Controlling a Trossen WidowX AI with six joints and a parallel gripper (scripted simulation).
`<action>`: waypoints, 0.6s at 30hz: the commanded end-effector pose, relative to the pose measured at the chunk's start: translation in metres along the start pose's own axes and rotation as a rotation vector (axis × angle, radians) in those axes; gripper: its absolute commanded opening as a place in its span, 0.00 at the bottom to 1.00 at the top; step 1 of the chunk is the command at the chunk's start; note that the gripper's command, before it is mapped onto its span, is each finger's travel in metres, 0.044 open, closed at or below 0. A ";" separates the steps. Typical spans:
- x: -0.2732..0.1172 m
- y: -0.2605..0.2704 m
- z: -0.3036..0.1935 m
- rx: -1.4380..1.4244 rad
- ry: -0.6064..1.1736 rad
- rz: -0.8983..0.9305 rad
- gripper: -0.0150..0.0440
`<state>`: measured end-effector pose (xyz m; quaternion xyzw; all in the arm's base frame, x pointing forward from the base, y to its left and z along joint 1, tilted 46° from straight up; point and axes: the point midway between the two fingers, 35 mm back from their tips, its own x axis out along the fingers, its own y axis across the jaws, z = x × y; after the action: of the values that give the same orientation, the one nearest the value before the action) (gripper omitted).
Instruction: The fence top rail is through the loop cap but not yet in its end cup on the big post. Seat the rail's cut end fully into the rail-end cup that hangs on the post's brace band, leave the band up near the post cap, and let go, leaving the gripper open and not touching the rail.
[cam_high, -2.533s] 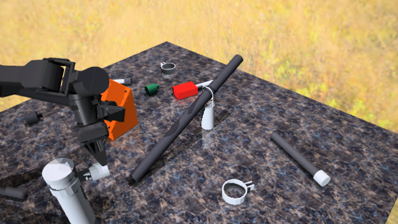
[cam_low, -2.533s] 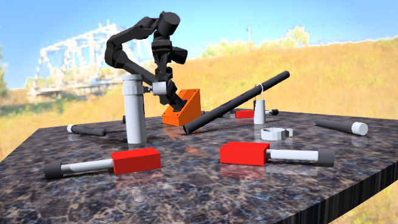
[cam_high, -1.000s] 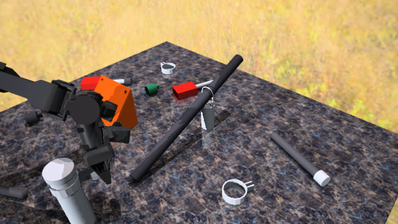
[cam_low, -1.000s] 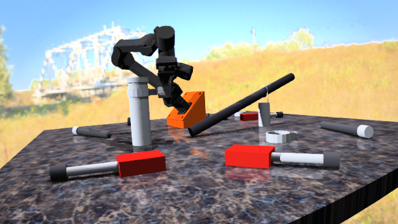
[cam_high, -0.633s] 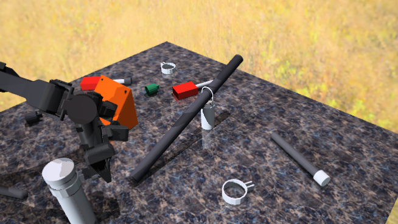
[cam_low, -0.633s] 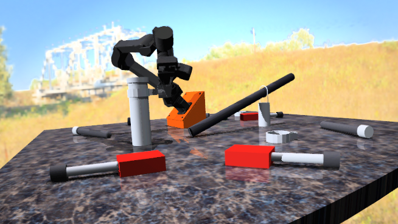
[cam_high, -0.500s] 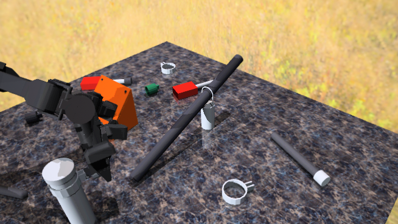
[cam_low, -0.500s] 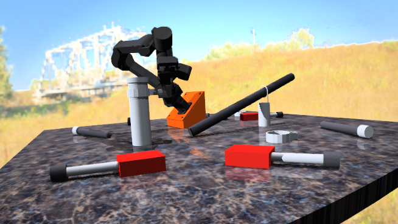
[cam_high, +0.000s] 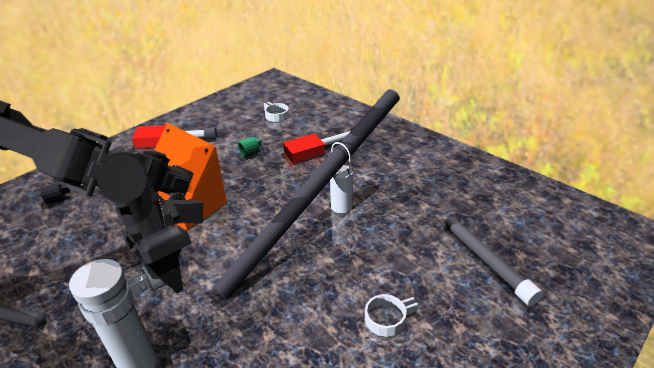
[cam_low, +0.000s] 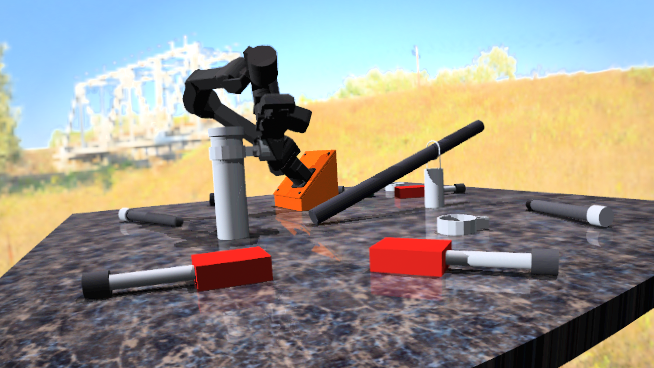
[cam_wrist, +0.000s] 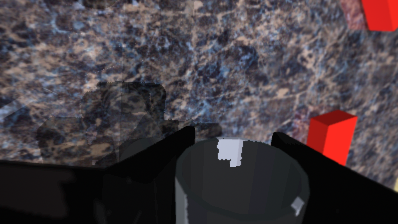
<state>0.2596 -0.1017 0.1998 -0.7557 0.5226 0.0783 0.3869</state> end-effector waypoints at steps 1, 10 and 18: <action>-0.001 0.003 0.000 -0.033 -0.015 0.001 0.25; -0.005 0.009 -0.001 -0.104 -0.055 0.002 0.25; -0.008 0.015 -0.001 -0.165 -0.091 0.002 0.25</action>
<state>0.2467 -0.0993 0.1983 -0.7749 0.5027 0.1381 0.3573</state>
